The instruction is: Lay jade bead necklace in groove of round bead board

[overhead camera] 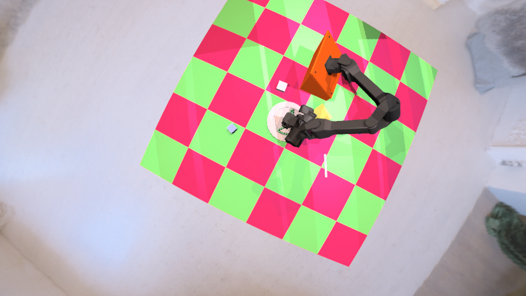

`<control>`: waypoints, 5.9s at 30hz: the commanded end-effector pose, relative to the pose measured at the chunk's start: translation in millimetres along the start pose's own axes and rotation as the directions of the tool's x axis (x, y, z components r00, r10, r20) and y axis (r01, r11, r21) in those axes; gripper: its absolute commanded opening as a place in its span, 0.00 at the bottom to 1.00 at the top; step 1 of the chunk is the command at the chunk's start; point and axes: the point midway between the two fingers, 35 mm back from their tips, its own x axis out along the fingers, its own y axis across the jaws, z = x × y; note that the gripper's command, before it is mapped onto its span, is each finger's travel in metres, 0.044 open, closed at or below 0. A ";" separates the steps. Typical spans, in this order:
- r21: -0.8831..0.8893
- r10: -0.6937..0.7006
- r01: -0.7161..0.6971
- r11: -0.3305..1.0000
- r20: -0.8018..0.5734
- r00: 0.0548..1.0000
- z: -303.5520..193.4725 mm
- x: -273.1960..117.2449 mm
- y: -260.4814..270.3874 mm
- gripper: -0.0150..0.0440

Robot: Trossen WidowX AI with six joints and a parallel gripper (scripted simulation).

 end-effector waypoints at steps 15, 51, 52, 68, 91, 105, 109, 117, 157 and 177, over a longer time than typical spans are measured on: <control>0.003 -0.002 0.002 1.000 -0.001 1.000 0.4 1.6 -0.9 0.25; 0.011 -0.005 0.005 1.000 -0.006 1.000 -1.5 -4.3 -4.5 0.25; 0.011 -0.005 0.005 1.000 -0.006 1.000 -3.7 -4.3 -6.2 0.25; 0.011 -0.005 0.005 1.000 -0.007 1.000 -12.5 -0.3 -14.0 0.25; 0.010 -0.003 0.003 1.000 -0.005 1.000 -12.4 -2.8 -13.3 0.92; 0.011 -0.005 0.005 1.000 -0.006 1.000 -12.0 -4.3 -12.8 1.00; 0.011 -0.005 0.005 1.000 -0.006 1.000 -12.0 -4.3 -12.8 1.00; 0.011 -0.005 0.005 1.000 -0.006 1.000 -12.0 -4.3 -12.8 1.00; -0.786 0.005 -0.002 0.619 0.001 1.000 64.0 -30.8 37.8 0.46; -0.784 -0.001 -0.001 0.621 -0.002 1.000 64.0 -2.5 36.3 0.46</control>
